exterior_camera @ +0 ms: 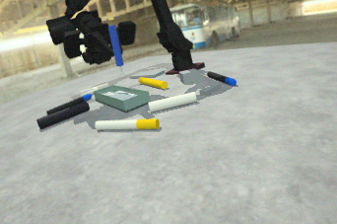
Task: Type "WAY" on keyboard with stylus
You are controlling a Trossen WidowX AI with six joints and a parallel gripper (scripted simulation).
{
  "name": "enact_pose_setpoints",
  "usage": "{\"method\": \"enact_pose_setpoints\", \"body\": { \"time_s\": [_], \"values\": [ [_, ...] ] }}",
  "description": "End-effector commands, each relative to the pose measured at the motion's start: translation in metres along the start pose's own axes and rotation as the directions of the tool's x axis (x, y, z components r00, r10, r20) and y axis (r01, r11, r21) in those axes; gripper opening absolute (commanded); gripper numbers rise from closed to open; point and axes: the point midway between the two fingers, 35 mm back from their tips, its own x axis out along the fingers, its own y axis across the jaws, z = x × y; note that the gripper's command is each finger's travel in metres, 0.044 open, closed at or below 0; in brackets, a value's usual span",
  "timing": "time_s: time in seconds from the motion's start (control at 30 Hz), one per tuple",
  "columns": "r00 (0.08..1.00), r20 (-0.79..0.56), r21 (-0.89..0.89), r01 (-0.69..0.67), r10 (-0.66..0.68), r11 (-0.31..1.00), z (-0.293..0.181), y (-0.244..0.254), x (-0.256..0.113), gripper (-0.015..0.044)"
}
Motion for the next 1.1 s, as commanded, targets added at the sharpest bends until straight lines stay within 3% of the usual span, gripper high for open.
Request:
{"method": "enact_pose_setpoints", "body": {
  "time_s": [0.0,0.5,0.6,1.07],
  "values": [
    [1.0,-0.025,0.007,-0.01,0.011,1.0,-0.001,0.004,-0.003,0.0],
    [1.0,-0.025,0.007,-0.01,0.011,1.0,0.029,0.004,0.015,0.0],
    [1.0,-0.025,0.007,-0.01,0.011,1.0,0.031,0.003,0.017,0.0079],
    [1.0,-0.025,0.007,-0.01,0.011,1.0,0.033,0.003,0.018,0.0081]
  ]
}}
